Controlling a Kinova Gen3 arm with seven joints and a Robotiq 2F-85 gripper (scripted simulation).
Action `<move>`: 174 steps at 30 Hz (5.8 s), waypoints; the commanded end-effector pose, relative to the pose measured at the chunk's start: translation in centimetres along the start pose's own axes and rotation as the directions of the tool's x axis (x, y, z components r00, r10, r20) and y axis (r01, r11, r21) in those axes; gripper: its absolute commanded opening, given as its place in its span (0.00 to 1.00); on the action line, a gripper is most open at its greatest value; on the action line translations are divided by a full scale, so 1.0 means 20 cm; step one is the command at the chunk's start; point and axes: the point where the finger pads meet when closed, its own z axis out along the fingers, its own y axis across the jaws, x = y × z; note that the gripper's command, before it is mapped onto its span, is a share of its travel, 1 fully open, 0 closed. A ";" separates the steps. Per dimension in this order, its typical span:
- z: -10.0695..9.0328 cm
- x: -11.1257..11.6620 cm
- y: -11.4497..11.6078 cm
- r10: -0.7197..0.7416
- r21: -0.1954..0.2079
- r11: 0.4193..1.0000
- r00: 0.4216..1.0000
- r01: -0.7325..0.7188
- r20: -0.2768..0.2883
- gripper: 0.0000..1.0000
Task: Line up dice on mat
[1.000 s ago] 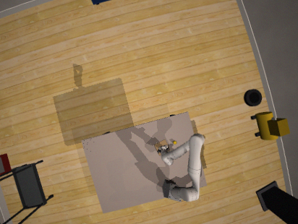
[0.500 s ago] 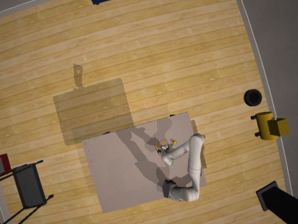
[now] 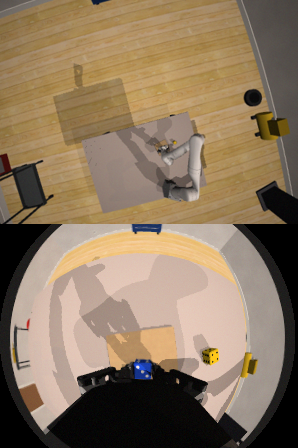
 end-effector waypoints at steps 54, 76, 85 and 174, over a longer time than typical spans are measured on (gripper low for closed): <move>-0.44 0.00 0.01 0.002 -0.007 1.000 1.000 -0.002 -0.001 1.00; -0.44 0.00 0.01 0.003 -0.007 1.000 1.000 -0.003 -0.001 1.00; -0.44 0.00 0.01 0.011 -0.007 1.000 1.000 -0.011 -0.002 1.00; -0.40 0.04 0.11 0.861 -0.001 0.508 0.508 -0.862 -0.015 1.00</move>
